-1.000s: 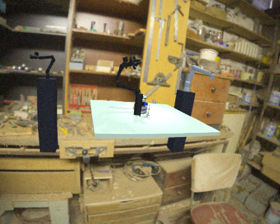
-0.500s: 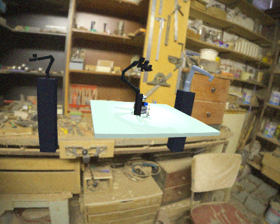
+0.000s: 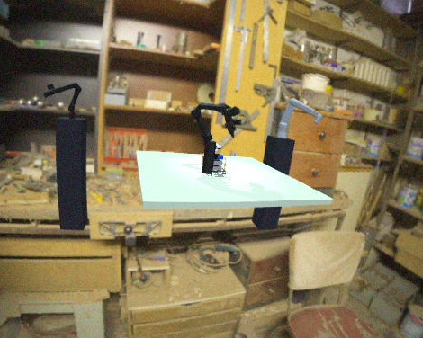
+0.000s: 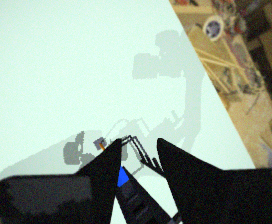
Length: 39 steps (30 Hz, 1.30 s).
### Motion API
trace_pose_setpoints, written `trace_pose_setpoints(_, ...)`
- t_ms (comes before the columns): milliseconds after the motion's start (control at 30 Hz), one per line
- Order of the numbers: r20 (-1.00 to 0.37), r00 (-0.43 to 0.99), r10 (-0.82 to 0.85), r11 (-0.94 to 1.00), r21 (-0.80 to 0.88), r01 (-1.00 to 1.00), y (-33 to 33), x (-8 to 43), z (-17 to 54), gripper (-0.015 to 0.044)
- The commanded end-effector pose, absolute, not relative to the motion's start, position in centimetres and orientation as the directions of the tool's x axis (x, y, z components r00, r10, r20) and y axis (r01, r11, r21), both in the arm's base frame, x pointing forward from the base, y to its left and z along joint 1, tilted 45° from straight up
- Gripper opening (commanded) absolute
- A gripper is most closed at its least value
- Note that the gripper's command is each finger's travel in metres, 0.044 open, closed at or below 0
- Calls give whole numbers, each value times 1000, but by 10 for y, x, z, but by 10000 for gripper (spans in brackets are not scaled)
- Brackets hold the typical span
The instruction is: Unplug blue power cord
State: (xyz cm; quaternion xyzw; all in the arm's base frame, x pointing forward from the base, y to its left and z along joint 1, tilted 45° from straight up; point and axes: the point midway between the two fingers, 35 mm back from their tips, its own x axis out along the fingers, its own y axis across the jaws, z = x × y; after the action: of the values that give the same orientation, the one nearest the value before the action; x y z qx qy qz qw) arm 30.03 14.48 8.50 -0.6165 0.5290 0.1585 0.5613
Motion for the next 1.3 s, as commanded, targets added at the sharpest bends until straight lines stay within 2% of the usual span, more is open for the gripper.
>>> trace_pose_setpoints(0,-766,196,-613,83,-308,-948,89,299,39,160)
trace_pose_setpoints(133,-724,7,-690,44,-51,-998,40,288,3,160)
trace_pose_setpoints(200,-712,-34,-701,41,8,-999,30,284,-5,160)
trace_pose_setpoints(1267,-711,-37,-702,40,12,-999,8,284,16,160)
